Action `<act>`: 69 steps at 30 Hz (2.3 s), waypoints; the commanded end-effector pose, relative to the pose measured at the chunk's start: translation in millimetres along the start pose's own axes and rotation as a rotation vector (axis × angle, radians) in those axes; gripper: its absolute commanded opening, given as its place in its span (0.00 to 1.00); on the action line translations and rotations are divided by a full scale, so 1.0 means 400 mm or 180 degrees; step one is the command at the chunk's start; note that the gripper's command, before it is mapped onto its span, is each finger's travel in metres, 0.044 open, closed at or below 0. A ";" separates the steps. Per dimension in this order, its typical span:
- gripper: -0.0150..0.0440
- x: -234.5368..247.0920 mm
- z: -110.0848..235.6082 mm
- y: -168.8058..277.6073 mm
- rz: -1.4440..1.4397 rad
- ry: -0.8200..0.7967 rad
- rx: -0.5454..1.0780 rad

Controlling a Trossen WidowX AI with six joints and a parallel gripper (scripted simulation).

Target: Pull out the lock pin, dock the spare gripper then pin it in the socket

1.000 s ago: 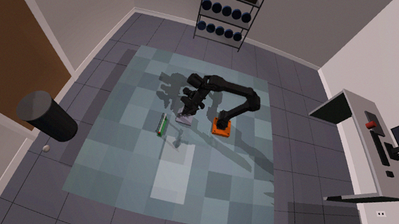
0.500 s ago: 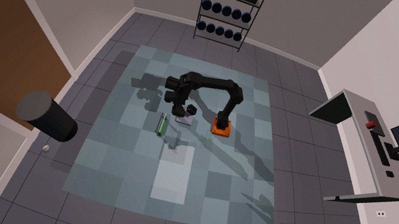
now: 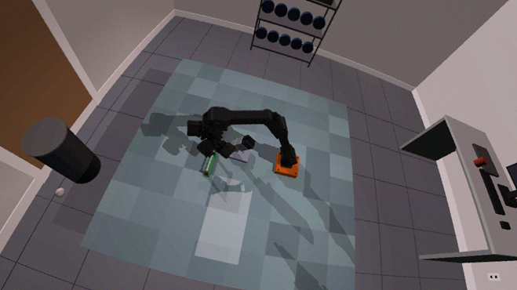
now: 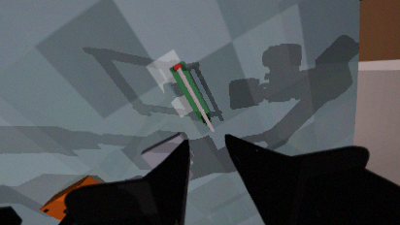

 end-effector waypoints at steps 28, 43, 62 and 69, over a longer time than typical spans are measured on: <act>0.56 -0.013 -0.221 -0.061 0.1231 -0.0124 0.0504; 0.56 -0.012 -0.272 -0.068 0.1232 -0.0125 0.0505; 0.56 -0.005 -0.349 -0.075 0.1233 -0.0127 0.0506; 0.56 -0.003 -0.363 -0.076 0.1233 -0.0127 0.0506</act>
Point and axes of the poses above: the point midway between the two fingers, 35 mm back from their tips, its own z axis back along the fingers, its own x axis across the jaws, y = z × x, the point moved 1 cm from there along z, back along the fingers, and after that the axes turned 13 degrees about z, right-handed, at the moved point
